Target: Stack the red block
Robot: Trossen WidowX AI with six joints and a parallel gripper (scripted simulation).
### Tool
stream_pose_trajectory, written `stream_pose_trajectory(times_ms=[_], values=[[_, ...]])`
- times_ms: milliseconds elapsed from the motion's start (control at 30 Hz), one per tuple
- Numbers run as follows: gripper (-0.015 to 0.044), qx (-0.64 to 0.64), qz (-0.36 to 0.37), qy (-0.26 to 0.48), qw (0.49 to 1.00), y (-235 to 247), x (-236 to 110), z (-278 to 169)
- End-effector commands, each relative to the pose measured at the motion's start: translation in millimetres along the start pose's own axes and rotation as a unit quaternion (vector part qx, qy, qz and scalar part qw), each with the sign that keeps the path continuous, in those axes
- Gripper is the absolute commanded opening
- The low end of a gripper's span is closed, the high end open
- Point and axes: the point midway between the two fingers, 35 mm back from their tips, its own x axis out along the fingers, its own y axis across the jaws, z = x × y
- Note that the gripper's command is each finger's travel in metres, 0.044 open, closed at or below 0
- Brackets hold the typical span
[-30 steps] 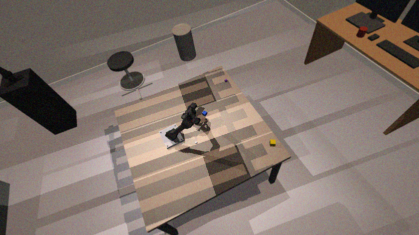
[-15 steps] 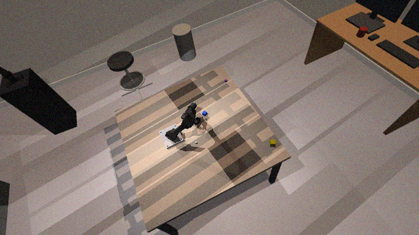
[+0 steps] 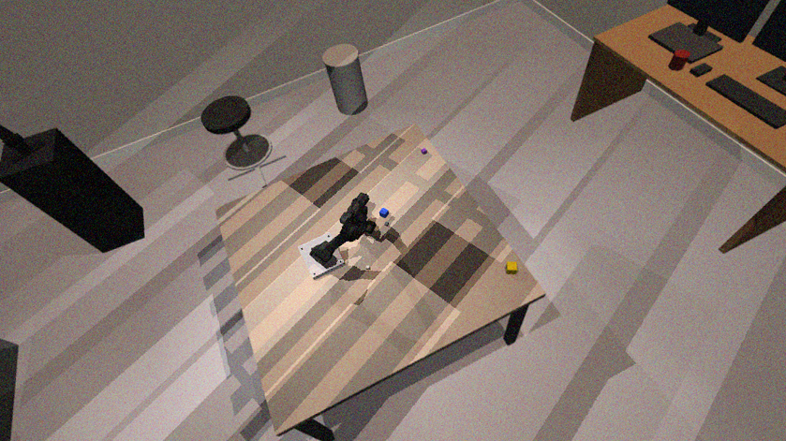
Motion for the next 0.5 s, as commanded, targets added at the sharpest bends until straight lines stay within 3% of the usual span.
stream_pose_trajectory(times_ms=[0,67,467], values=[[0.0045,-0.002,-0.002,0.001,1.0,0,-1,0],[0.0,-0.002,-0.002,0.001,1.0,0,-6,0],[0.0,-0.002,-0.001,0.0,1.0,1,-61,1]])
